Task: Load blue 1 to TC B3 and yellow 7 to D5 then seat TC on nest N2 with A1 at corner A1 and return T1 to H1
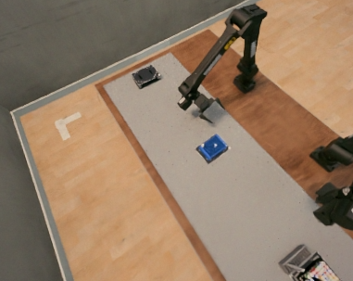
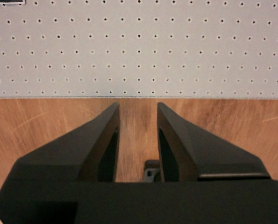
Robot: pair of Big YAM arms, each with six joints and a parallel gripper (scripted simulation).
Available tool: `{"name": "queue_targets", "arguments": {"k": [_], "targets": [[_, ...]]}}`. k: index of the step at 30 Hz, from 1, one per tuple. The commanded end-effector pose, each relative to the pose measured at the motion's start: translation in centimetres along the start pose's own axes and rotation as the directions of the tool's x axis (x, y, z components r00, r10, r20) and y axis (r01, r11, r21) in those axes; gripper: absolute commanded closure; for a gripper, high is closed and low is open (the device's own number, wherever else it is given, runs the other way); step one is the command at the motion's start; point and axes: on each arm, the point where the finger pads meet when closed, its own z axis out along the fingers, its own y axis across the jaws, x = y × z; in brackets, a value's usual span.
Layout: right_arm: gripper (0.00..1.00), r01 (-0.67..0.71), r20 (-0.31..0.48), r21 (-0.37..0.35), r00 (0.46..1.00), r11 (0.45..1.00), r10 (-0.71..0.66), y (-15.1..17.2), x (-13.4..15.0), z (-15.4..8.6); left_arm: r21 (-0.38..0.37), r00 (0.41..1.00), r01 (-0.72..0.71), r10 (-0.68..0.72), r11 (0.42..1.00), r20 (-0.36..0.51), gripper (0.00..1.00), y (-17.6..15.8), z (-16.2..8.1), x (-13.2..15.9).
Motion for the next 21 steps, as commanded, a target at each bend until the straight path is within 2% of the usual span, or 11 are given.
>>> {"name": "queue_targets", "arguments": {"k": [1, 21], "targets": [[0.0, 0.02, -0.001, 0.011, 1.0, 1.0, -0.02, -0.33, -0.74, -0.43, -0.001, 1.0, -0.006, 0.006, 1.0, 0.001, 0.76, 0.76, 0.75, 0.13], [0.0, 0.02, -0.001, 0.011, 1.0, 1.0, -0.02, -0.33, -0.74, -0.43, -0.001, 1.0, -0.003, 0.003, 1.0, 0.001, 0.76, 0.73, 0.76, 0.12]]}}
